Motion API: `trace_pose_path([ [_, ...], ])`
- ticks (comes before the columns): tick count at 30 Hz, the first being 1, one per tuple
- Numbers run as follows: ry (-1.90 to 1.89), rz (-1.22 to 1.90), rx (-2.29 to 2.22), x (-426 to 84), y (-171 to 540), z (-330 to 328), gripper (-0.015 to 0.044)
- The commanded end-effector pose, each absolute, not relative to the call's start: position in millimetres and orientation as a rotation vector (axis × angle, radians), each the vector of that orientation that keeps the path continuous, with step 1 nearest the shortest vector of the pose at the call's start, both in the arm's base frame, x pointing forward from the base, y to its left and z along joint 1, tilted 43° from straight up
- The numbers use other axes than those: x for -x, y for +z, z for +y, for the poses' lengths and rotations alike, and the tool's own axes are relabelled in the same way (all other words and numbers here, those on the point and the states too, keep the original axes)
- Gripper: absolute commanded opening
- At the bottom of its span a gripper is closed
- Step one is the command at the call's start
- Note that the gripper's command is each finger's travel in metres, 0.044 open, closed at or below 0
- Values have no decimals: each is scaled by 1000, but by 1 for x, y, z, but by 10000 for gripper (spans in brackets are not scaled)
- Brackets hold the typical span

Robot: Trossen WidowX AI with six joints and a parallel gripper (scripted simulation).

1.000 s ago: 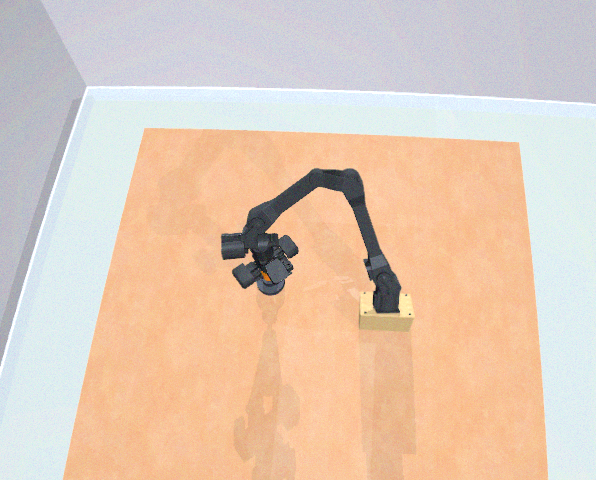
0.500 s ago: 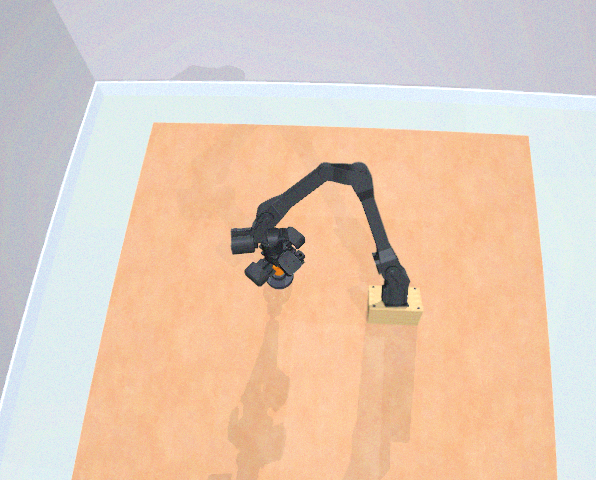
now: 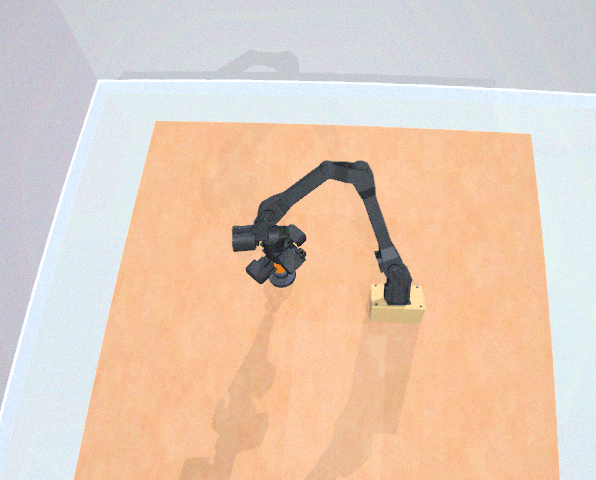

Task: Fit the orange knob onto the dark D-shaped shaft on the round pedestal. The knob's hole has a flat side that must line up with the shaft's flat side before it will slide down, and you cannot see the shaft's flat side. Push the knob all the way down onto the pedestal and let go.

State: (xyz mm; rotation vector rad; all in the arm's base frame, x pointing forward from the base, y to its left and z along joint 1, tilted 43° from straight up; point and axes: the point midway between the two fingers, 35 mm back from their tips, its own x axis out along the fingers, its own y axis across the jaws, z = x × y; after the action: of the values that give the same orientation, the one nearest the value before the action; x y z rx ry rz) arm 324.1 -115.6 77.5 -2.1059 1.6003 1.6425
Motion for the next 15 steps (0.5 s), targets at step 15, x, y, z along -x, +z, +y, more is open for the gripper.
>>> trace_pose_path([
  [15,1647,1599,2109,-321,75,-115,0],
])
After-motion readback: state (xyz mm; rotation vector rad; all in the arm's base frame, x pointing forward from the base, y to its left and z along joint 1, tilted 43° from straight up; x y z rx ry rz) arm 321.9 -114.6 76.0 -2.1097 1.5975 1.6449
